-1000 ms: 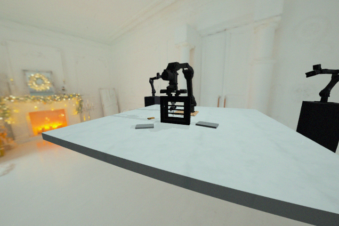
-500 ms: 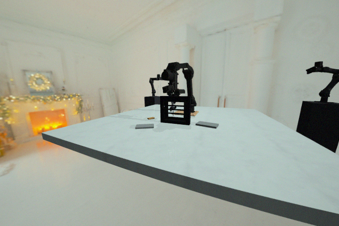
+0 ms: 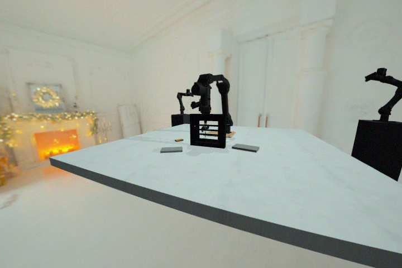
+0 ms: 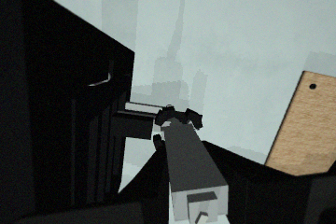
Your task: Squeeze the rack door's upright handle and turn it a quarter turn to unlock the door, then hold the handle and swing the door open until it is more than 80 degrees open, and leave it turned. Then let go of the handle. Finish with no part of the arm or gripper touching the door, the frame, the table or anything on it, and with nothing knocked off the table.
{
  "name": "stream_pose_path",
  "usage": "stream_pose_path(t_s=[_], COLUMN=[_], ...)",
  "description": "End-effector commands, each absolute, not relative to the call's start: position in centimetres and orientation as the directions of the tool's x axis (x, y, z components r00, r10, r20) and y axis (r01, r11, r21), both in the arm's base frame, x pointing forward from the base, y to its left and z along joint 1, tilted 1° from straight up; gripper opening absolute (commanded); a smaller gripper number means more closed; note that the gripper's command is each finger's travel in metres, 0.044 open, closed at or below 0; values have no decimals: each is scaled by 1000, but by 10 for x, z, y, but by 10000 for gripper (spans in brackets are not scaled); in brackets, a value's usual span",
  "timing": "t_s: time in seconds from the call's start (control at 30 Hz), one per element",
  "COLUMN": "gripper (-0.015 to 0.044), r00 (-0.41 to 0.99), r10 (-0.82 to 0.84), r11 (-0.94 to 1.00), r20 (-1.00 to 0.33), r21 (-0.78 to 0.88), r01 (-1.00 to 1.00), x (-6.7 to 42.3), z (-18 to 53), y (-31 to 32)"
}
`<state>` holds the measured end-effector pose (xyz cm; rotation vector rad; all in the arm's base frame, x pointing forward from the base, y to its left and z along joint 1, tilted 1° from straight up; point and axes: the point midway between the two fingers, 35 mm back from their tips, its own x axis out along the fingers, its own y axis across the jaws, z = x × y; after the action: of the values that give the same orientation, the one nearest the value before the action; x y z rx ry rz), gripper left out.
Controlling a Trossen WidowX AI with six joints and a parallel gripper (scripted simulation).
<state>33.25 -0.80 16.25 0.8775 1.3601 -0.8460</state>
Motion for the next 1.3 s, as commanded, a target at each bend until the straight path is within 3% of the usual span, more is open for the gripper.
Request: stream_pose_path(t_s=[0.0,0.27,0.57,0.93,1.27], gripper=[14,14,14,286,286], r00=[37,37,37,37,37], r10=[0,0,0,0,0], r11=[266,-116,-148,-148,268], r20=[-999,-999,-999,-999,-999], r21=[35,36,36,36,35], r01=[963,993,988,988,963], x=[333,333,333,333,333], z=[162,162,162,162,162], y=[-8,-8,-8,-8,-8])
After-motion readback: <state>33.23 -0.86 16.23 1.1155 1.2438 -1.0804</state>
